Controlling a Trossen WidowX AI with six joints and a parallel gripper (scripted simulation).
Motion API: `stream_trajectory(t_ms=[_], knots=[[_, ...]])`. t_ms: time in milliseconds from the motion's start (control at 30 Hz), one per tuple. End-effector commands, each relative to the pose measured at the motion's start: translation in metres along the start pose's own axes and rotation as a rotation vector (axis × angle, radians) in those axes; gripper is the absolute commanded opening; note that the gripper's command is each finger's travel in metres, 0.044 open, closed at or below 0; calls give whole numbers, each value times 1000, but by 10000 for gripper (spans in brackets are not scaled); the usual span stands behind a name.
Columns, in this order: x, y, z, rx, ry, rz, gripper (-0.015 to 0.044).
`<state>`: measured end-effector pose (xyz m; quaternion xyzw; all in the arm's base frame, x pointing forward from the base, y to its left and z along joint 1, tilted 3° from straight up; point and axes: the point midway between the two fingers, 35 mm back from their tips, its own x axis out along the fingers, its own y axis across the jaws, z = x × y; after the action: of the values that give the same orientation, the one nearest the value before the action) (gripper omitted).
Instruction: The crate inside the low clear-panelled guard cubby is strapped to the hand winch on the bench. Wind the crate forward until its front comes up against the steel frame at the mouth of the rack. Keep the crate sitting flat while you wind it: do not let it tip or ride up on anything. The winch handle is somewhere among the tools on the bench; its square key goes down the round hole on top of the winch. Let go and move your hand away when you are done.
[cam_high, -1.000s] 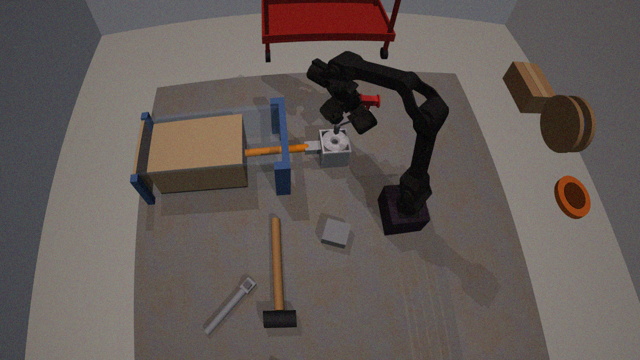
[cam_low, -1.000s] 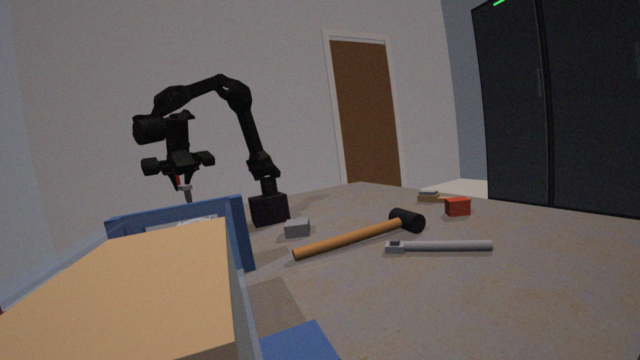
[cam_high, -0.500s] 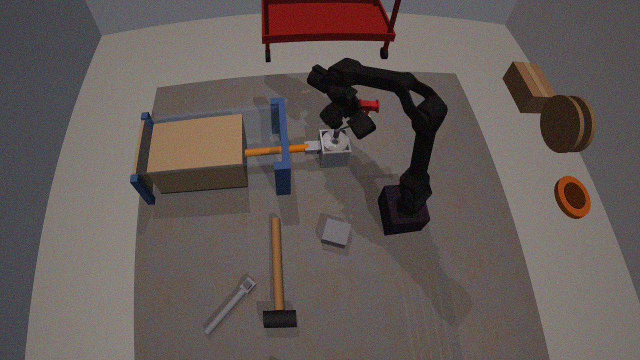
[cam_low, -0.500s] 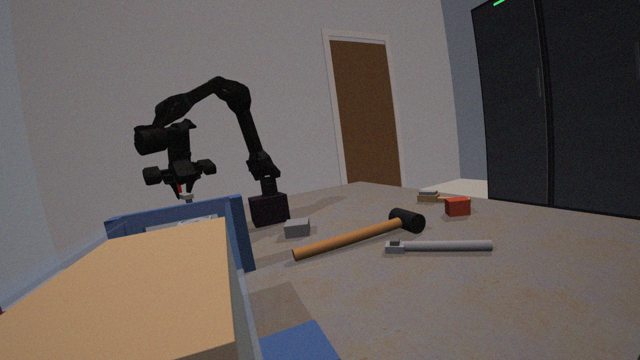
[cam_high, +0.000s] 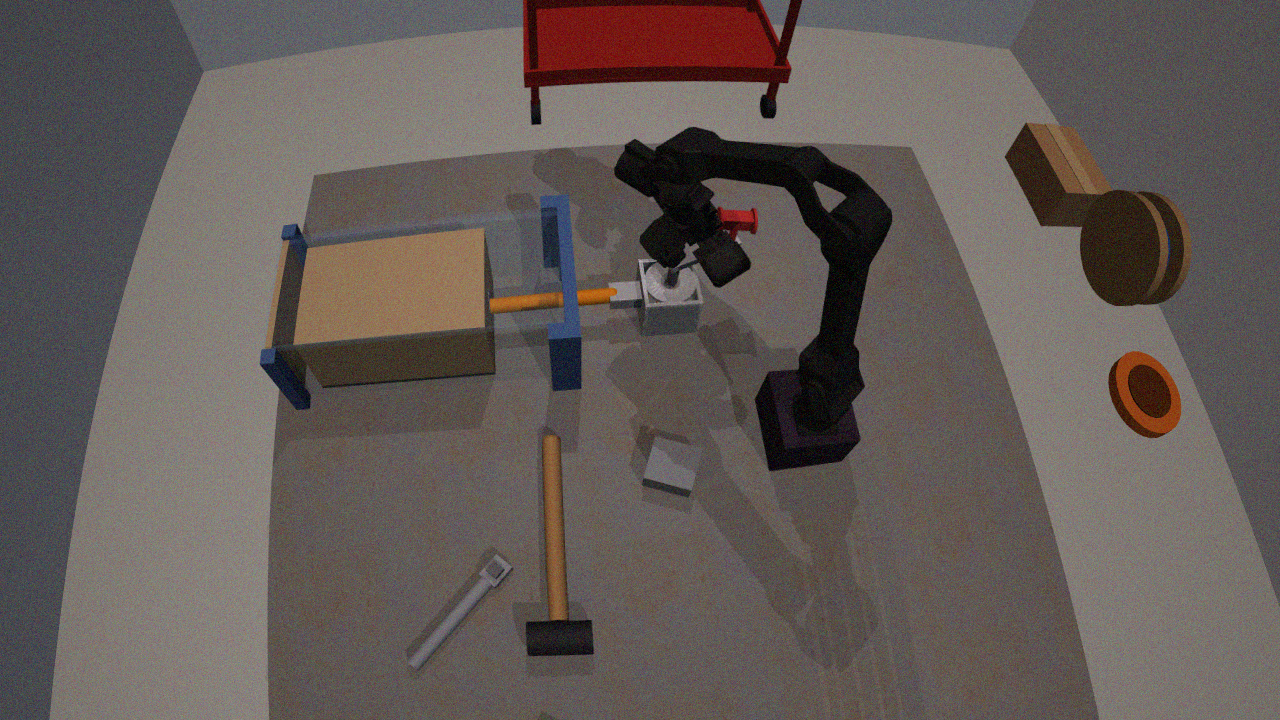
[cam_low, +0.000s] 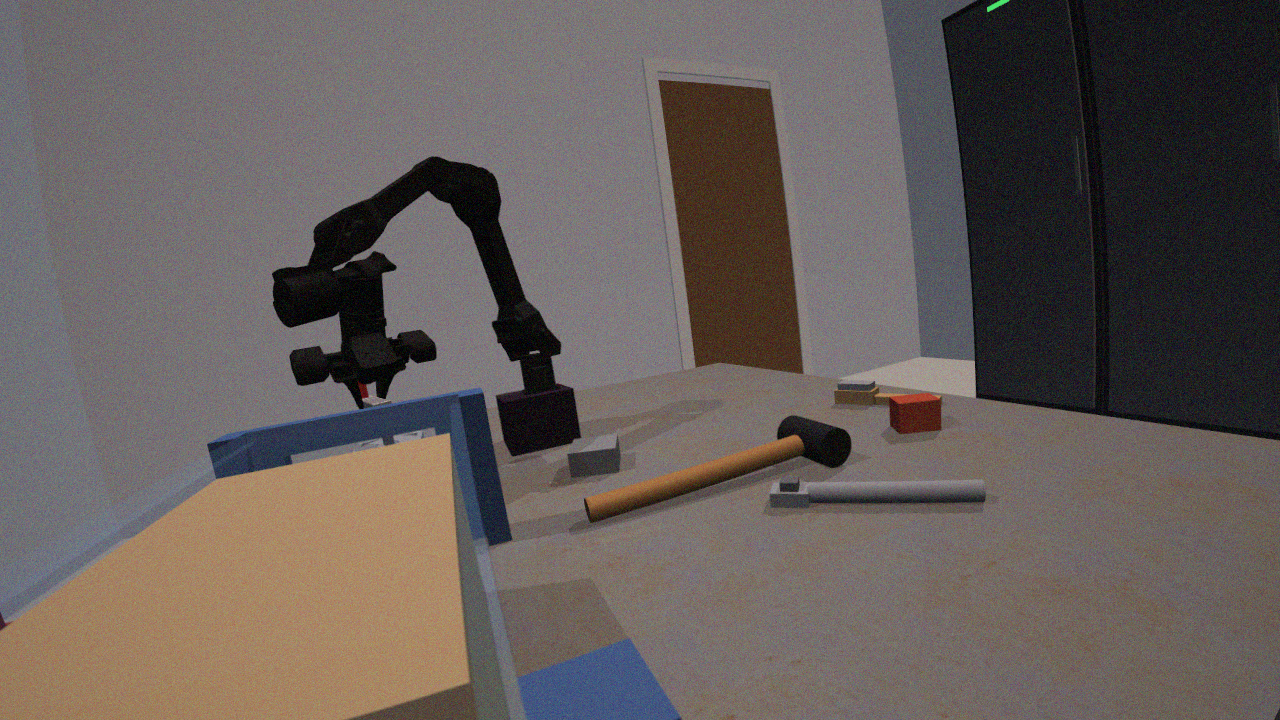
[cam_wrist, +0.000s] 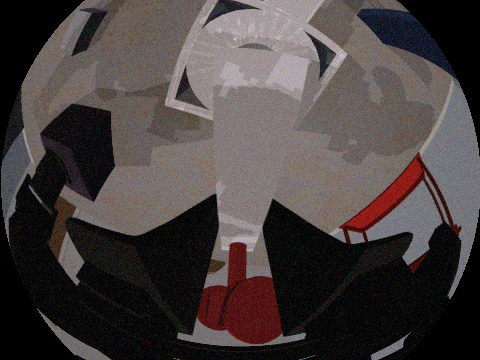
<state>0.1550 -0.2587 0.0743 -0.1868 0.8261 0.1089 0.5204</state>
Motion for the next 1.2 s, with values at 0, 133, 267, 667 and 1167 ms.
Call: stream_trajectory(t_ms=[0,133,267,667,1167], knots=[[-3,-1,-2,-2,6,-6,0],[-9,-2,-3,-2,6,-6,0],[-13,-4,-4,-2,6,-6,0],[-11,-4,-3,-2,6,-5,0],[1,-2,1,-2,7,-5,0]])
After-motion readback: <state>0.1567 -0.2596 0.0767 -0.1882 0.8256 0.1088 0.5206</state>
